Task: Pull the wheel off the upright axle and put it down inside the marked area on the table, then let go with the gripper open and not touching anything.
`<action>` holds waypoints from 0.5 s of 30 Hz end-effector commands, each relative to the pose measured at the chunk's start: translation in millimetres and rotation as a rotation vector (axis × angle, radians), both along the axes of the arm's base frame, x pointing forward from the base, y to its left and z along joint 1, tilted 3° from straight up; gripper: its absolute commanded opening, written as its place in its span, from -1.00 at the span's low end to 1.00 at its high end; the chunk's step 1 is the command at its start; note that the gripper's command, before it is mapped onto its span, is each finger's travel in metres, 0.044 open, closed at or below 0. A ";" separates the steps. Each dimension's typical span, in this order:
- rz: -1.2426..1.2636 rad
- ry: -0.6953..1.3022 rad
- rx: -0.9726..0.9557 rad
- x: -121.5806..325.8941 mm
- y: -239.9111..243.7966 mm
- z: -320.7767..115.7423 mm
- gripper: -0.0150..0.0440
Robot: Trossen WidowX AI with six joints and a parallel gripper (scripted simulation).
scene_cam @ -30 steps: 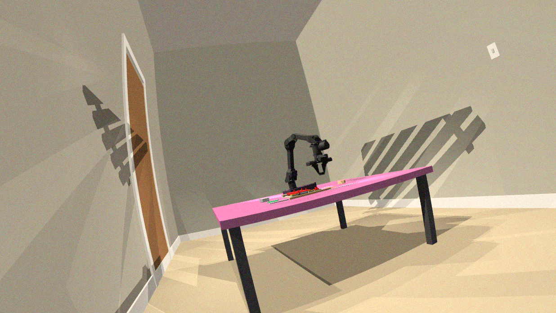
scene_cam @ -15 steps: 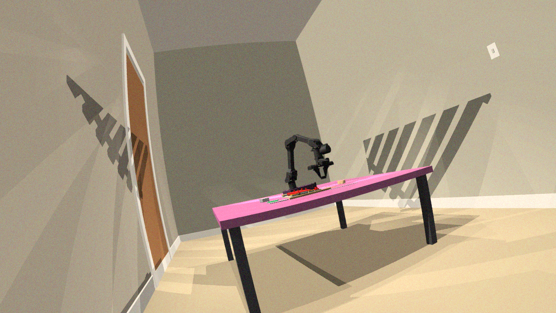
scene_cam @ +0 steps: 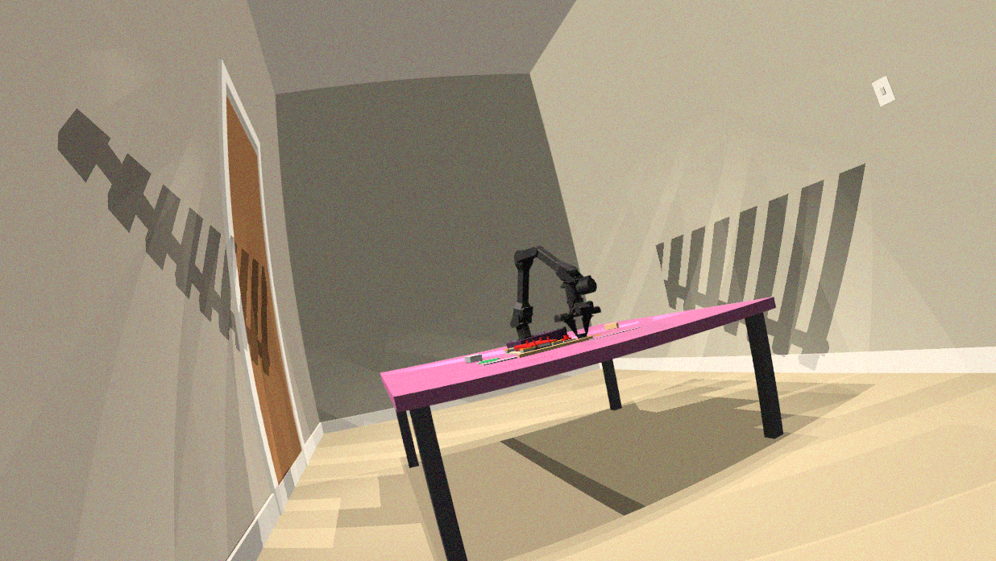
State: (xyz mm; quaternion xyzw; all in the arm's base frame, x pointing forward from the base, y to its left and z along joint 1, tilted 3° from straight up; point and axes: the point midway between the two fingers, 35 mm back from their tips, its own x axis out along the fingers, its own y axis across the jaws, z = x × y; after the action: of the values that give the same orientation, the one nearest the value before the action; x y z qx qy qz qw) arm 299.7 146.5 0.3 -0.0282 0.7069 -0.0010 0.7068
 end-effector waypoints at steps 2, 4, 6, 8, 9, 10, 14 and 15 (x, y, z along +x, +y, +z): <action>0.000 0.002 -0.001 -0.2 -0.1 0.2 -0.14; 0.000 0.002 -0.001 -0.2 -0.1 0.2 0.04; 0.000 0.002 -0.001 -0.2 -0.1 0.2 0.22; 0.000 0.002 -0.001 -0.2 -0.1 0.2 0.40; 0.000 0.002 -0.001 0.0 0.1 2.6 0.49; 0.000 0.001 0.000 0.4 0.5 7.7 0.53; 0.001 -0.002 0.003 1.0 2.3 44.5 0.53; 0.001 -0.002 0.004 0.5 2.3 52.8 0.53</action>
State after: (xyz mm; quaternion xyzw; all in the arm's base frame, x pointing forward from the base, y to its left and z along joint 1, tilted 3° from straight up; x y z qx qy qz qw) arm 297.6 146.4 27.3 -0.0324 0.7131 -0.0031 0.7003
